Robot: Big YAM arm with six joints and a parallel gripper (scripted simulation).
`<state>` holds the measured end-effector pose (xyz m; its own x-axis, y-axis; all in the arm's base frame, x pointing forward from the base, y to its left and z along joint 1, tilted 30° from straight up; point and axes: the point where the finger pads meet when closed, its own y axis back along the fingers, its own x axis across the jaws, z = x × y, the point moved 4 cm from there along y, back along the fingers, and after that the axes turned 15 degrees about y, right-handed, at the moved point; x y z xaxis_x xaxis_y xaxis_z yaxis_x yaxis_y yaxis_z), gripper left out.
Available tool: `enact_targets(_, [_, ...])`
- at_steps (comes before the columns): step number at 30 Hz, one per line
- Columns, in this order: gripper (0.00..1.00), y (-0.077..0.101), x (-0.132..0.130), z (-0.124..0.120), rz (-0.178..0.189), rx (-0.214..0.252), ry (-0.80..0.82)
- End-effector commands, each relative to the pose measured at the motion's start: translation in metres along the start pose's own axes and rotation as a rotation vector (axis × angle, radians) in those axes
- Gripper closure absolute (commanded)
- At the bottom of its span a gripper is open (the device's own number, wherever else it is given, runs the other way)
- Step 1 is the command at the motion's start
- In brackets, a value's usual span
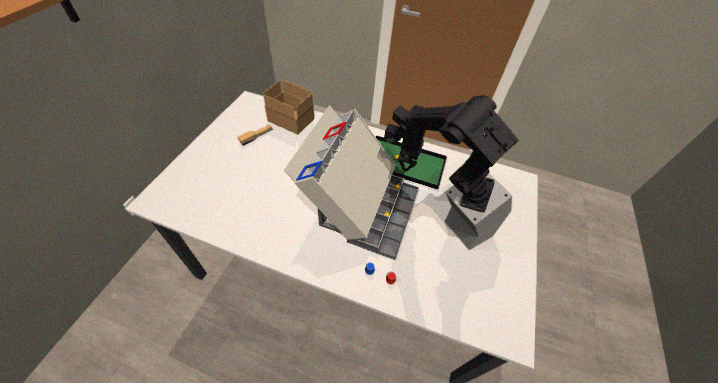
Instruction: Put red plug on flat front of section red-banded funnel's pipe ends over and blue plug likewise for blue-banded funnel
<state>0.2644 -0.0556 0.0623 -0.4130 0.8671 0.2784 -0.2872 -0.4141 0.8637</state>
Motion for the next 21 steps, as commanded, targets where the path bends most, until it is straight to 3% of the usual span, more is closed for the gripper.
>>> enact_targets(1, [0.2, -0.024, -0.034, -0.007, 0.005, -0.005, 0.038])
enact_targets(4, [0.2, -0.04, -0.057, -0.015, 0.005, -0.005, 0.038])
enact_targets(21, [0.2, -0.063, -0.091, -0.026, 0.012, 0.011, -0.008])
